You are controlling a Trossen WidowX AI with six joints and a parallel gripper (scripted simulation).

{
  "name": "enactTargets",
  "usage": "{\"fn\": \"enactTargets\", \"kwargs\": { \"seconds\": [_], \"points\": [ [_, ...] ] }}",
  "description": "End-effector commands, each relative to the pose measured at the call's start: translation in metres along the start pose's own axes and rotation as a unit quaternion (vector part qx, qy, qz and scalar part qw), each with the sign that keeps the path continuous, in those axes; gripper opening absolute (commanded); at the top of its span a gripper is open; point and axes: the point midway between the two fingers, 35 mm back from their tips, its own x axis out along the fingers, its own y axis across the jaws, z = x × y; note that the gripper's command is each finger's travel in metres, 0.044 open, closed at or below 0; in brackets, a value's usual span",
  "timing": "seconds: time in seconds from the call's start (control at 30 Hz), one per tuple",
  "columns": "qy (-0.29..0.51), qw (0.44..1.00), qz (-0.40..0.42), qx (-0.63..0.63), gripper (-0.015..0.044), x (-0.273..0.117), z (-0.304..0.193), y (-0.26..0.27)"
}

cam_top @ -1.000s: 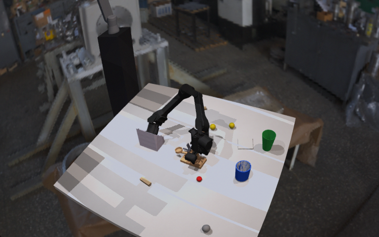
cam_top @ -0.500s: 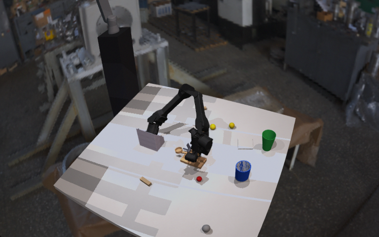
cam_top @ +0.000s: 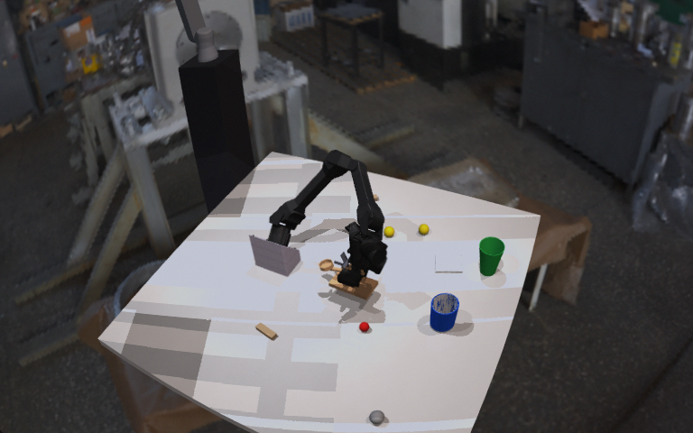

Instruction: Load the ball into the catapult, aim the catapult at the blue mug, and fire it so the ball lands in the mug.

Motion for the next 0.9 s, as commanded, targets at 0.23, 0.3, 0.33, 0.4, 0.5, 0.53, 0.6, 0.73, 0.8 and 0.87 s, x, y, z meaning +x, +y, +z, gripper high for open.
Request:
{"fn": "enactTargets", "kwargs": {
  "seconds": [0.23,0.3,0.33,0.4,0.5,0.53,0.6,0.73,0.8,0.87],
  "points": [
    [0.0,1.0,-0.002,0.001,0.0,0.015,0.0,-0.001],
    [0.0,1.0,-0.002,0.001,0.0,0.018,0.0,-0.001],
    [0.0,1.0,-0.002,0.001,0.0,0.02,0.0,-0.001],
    [0.0,1.0,-0.002,0.001,0.0,0.023,0.0,-0.001],
    [0.0,1.0,-0.001,0.001,0.0,0.028,0.0,-0.001],
    [0.0,1.0,-0.001,0.001,0.0,0.03,0.0,-0.001],
    [0.0,1.0,-0.001,0.001,0.0,0.033,0.0,-0.001],
    [0.0,1.0,-0.001,0.001,0.0,0.039,0.0,0.0],
    [0.0,1.0,0.0,0.001,0.0,0.043,-0.001,0.0],
    [0.003,1.0,-0.002,-0.003,0.0,0.042,-0.001,0.0]
  ]
}}
